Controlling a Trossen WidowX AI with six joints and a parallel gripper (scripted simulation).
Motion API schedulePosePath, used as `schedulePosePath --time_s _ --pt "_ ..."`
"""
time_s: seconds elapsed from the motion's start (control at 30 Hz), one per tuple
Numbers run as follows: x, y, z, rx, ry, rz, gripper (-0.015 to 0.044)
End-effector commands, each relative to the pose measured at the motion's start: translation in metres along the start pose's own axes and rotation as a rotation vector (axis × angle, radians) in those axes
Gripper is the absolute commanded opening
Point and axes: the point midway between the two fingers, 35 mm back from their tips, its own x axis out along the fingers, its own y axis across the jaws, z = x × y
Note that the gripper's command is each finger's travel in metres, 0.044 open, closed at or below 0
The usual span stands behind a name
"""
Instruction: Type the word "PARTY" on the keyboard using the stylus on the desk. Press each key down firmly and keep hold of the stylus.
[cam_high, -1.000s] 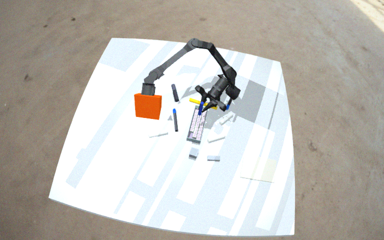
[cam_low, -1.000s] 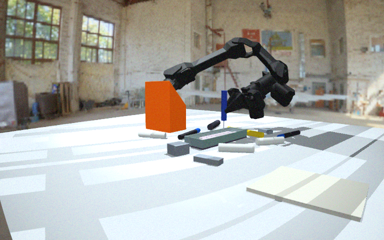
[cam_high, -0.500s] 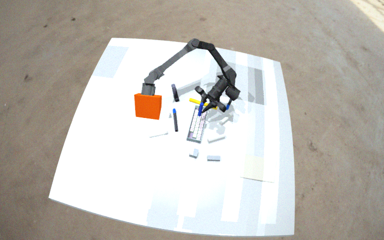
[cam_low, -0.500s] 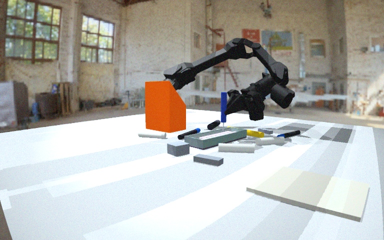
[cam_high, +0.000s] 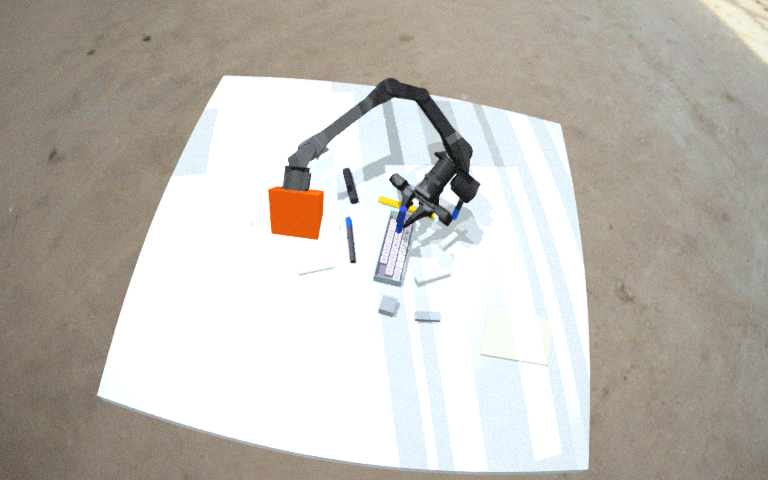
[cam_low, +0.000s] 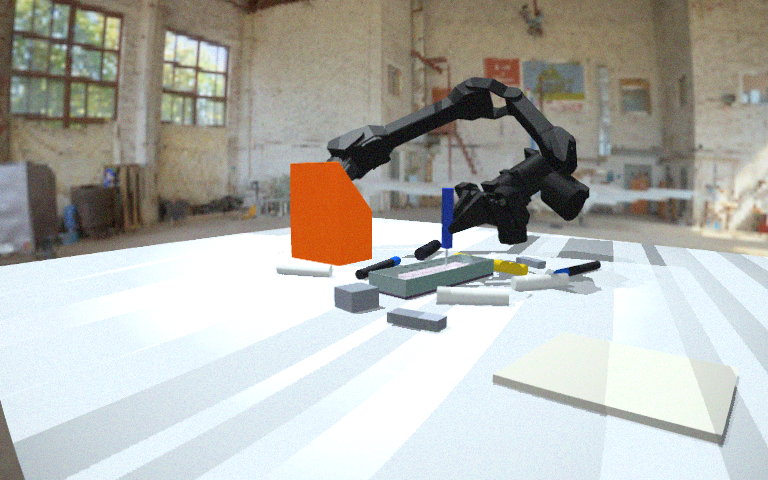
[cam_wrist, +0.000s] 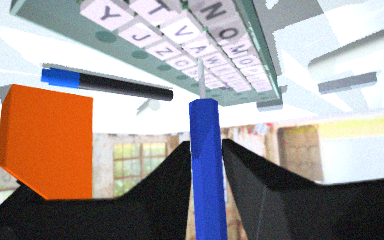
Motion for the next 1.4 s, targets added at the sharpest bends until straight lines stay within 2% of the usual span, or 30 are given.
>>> schedulePosePath --time_s 0.0,1.37 --pt "0.0012 0.0004 0.0024 0.004 -0.001 0.001 0.0081" --pt "0.0044 0.0004 0.008 0.004 -0.001 0.001 0.0081"
